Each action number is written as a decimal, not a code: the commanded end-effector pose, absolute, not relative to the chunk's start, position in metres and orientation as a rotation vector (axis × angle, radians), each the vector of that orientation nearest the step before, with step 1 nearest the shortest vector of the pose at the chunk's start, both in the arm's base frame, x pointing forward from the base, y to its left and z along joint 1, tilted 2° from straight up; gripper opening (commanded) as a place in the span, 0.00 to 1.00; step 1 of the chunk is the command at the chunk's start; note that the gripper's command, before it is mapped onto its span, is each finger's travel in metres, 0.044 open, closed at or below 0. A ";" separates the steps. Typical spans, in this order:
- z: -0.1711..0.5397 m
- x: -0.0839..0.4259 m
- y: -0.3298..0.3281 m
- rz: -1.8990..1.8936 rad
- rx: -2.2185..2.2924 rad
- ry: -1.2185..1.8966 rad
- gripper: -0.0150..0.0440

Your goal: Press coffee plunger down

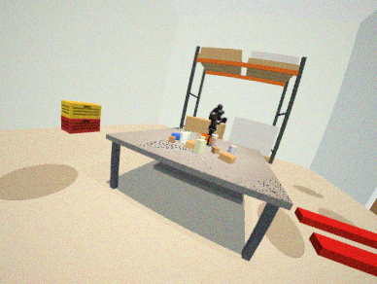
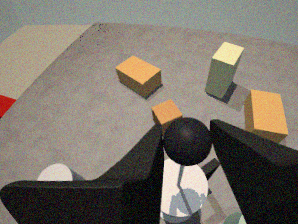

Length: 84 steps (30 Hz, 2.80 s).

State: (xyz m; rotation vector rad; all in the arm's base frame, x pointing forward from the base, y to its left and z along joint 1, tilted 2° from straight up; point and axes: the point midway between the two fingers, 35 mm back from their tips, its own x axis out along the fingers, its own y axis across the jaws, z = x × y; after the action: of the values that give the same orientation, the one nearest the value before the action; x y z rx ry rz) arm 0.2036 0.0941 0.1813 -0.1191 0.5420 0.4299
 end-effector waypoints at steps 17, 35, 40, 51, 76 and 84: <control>0.153 0.206 0.095 0.427 -0.116 0.547 0.45; 0.124 0.208 0.096 0.427 -0.116 0.546 0.45; 0.115 0.208 0.097 0.427 -0.116 0.546 0.45; 0.097 0.211 0.098 0.427 -0.115 0.546 0.45; 0.088 0.230 0.108 0.427 -0.115 0.544 0.45; 0.088 0.234 0.110 0.427 -0.115 0.544 0.45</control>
State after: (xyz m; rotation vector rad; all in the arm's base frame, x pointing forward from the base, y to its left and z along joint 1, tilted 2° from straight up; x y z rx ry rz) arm 0.2353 0.1106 0.0964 -0.1153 0.5125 0.4315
